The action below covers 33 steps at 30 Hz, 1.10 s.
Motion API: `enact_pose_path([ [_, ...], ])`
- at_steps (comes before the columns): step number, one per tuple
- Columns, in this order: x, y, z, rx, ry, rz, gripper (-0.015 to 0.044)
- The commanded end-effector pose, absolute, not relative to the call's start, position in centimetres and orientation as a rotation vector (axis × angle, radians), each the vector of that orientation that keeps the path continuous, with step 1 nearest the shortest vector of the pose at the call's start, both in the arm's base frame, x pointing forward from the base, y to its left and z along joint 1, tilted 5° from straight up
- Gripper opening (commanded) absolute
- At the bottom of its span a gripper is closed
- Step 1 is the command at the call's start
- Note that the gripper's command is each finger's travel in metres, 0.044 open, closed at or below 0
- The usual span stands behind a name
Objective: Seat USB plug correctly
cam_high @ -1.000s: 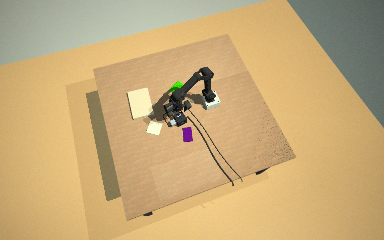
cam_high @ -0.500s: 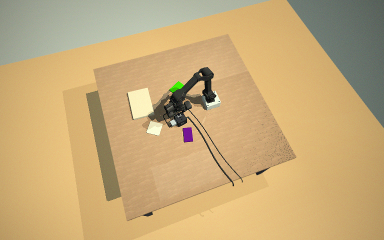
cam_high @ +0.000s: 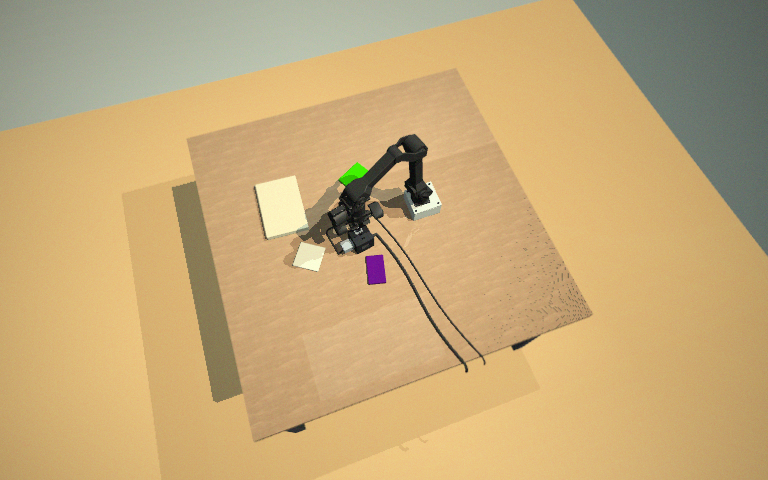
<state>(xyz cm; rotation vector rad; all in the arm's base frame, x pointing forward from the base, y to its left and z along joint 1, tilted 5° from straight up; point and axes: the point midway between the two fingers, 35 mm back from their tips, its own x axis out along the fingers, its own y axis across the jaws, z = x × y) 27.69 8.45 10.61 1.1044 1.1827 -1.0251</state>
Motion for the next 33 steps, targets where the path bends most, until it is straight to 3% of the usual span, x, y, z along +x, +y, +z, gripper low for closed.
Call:
enact_pose_path([
  [1,27.7,8.5,10.6,1.104,1.183,-1.025,0.0000],
  [33,27.5,8.5,12.1,1.104,1.183,-1.025,0.0000],
])
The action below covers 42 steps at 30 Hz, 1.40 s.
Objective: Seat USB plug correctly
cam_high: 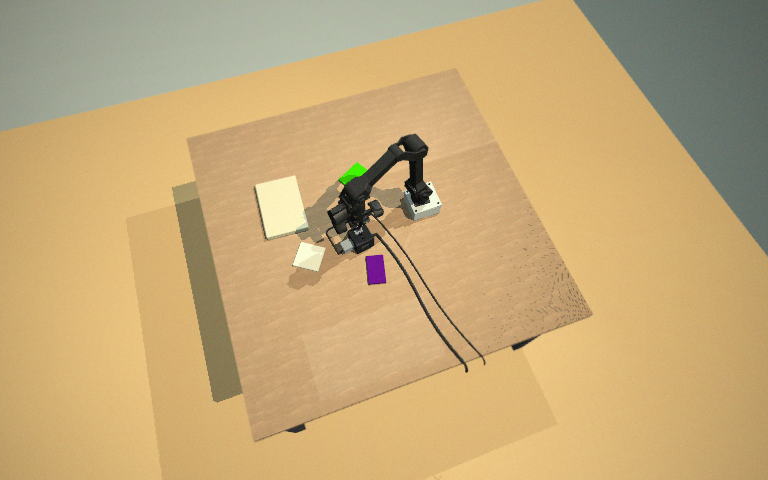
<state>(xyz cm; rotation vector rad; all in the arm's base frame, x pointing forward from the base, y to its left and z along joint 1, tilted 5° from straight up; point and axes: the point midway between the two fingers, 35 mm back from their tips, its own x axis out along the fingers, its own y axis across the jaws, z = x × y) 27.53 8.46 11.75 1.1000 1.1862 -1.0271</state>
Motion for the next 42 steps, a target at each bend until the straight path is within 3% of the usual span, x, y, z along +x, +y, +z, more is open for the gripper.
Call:
enact_pose_path([
  [1,27.5,8.5,12.2,1.104,1.183,-1.025,0.0000],
  [26,27.4,8.5,13.5,1.099,1.186,-1.022,0.0000],
  [42,27.4,8.5,13.3,0.798,1.316,-0.757,0.0000],
])
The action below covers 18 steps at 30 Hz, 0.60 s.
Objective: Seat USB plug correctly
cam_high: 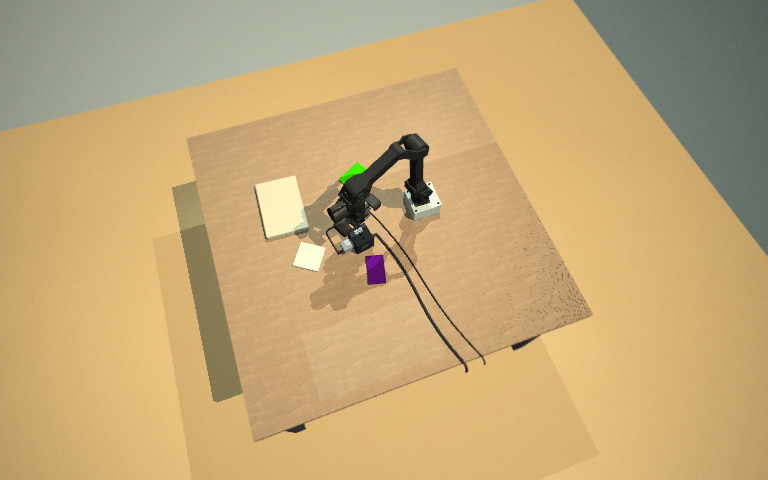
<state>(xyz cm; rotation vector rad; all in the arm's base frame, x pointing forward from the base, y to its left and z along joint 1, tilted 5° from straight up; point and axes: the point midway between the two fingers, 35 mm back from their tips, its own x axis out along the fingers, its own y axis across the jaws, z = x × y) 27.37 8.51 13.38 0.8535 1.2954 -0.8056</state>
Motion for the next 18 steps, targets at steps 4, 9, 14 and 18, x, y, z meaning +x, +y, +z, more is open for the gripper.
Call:
enact_pose_path([
  [4,27.38,8.51,13.35,0.715,1.345,-0.682,0.0000],
  [9,27.38,8.51,13.35,0.610,1.376,-0.588,0.0000],
  [14,27.38,8.51,13.35,0.504,1.403,-0.494,0.0000],
  [18,27.38,8.51,13.35,0.420,1.421,-0.418,0.0000],
])
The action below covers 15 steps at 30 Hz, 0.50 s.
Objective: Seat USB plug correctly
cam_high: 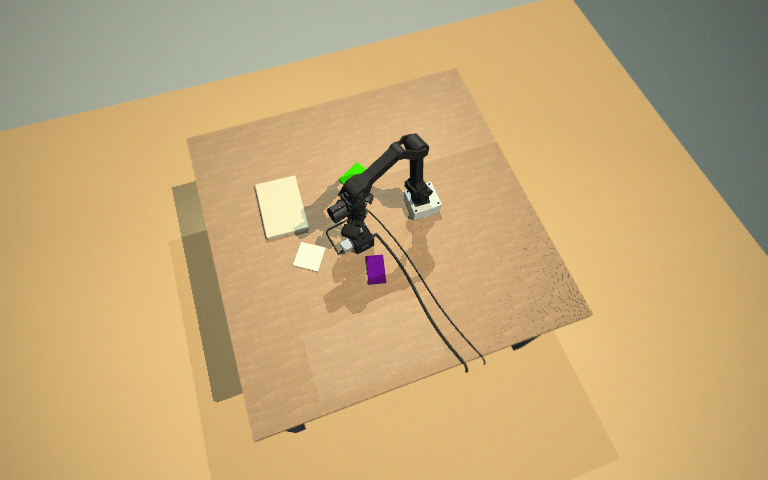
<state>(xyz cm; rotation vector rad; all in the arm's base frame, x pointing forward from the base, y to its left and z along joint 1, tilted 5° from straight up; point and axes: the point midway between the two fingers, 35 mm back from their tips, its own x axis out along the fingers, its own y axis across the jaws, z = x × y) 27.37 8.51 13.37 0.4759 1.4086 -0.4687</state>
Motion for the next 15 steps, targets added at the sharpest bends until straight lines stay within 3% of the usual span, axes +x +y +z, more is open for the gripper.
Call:
enact_pose_path([
  [1,27.38,8.51,13.35,0.398,1.425,-0.399,0.0000],
  [15,27.38,8.51,13.35,0.101,1.462,-0.132,0.0000],
])
